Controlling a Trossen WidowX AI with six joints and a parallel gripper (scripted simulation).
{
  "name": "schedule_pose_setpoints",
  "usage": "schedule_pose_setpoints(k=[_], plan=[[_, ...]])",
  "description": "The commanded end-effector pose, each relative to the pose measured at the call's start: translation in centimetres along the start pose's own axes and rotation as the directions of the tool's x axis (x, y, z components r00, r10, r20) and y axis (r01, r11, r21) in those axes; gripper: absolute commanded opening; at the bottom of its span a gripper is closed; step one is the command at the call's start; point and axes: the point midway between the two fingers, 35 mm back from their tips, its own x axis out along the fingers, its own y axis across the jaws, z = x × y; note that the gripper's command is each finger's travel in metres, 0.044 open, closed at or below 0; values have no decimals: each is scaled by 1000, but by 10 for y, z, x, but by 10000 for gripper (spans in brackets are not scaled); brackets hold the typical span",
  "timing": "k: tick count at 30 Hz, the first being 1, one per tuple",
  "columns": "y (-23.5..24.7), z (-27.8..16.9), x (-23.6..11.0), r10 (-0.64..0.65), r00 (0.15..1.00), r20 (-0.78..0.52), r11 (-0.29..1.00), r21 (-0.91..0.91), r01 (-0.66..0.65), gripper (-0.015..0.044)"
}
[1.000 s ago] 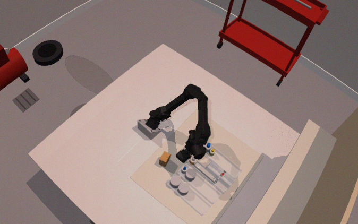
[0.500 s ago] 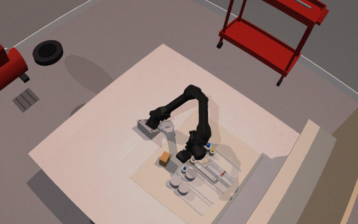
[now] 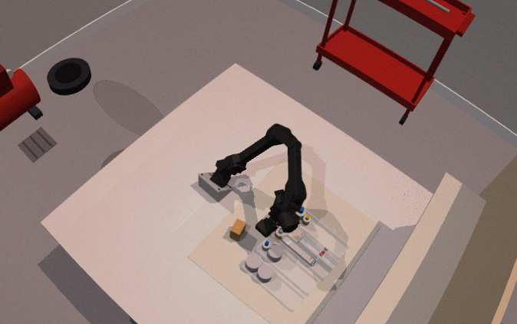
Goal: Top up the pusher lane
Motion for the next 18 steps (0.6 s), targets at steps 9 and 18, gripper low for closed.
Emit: schedule_pose_setpoints(k=[9, 18], plan=[[1, 11, -3, -1, 1000, 21, 1000, -11, 1, 0], [1, 15, -3, -1, 1000, 21, 1000, -12, 1, 0]])
